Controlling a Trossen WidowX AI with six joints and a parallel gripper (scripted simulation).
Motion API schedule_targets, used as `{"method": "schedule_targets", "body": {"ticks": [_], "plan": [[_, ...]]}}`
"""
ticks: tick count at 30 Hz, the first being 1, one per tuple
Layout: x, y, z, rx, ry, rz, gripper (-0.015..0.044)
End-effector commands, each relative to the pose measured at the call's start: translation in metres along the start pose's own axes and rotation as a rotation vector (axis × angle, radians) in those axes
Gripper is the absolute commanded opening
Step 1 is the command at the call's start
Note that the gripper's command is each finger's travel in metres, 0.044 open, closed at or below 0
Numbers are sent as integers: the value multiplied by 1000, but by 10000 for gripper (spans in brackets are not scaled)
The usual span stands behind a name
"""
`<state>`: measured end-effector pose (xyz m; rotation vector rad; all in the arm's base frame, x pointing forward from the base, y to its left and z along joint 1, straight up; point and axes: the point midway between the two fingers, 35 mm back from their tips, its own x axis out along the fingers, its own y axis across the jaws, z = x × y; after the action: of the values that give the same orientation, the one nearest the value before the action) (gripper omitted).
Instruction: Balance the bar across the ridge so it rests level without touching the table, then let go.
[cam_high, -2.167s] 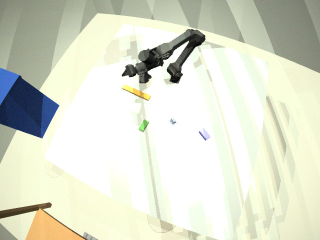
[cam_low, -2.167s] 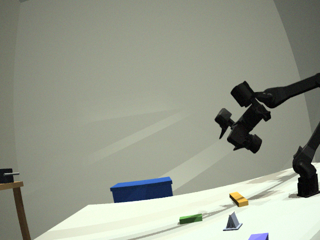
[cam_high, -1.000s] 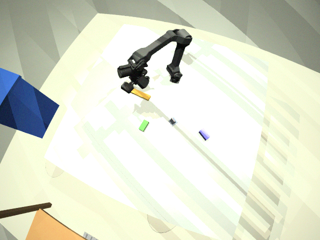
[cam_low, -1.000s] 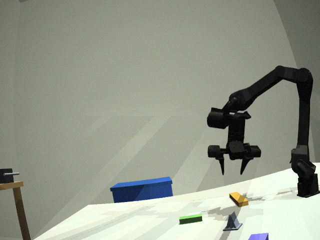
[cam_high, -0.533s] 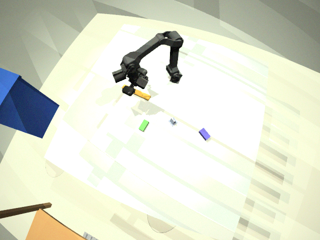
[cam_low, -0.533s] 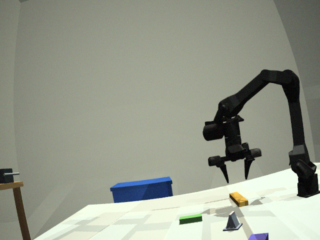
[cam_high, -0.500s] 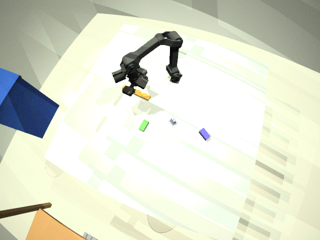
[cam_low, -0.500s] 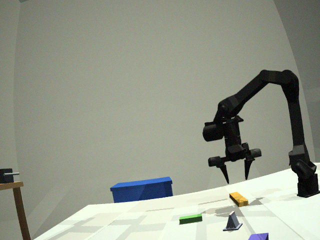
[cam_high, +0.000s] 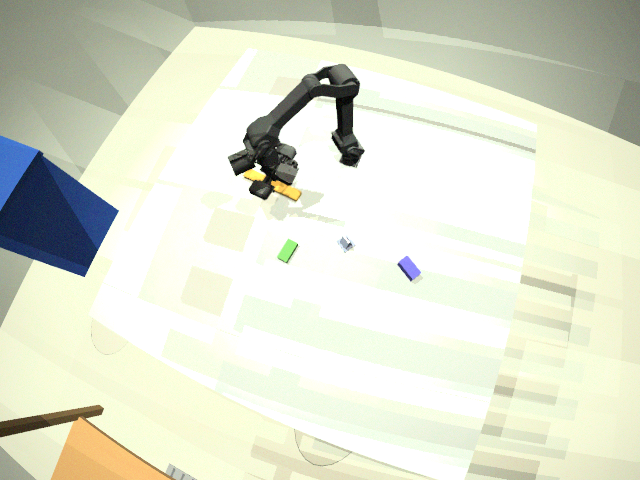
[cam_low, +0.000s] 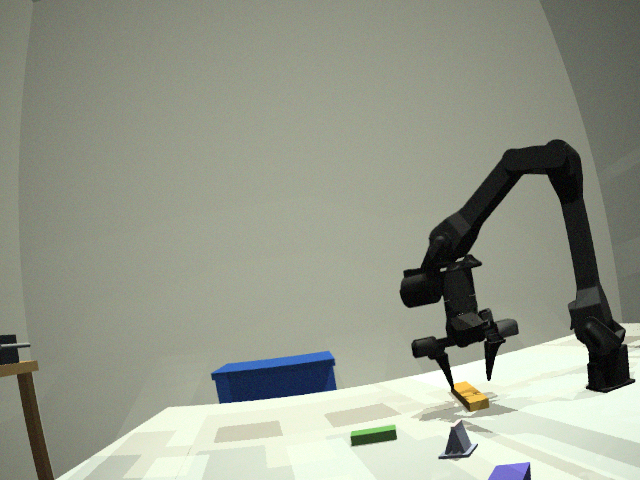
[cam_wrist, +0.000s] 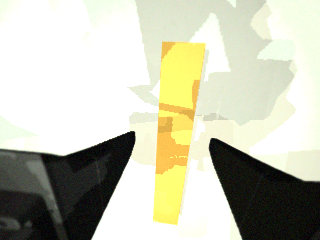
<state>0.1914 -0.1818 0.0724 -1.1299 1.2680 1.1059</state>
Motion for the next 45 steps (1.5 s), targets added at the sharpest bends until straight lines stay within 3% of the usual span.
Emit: {"method": "schedule_targets", "body": {"ticks": [1, 29, 35, 42, 45], "plan": [[2, -2, -1, -3, 3, -11, 315], [26, -2, 0, -3, 3, -10, 315], [26, -1, -1, 0, 5, -7, 157], [26, -1, -1, 0, 5, -7, 111], [22, -2, -1, 0, 5, -8, 32]]}}
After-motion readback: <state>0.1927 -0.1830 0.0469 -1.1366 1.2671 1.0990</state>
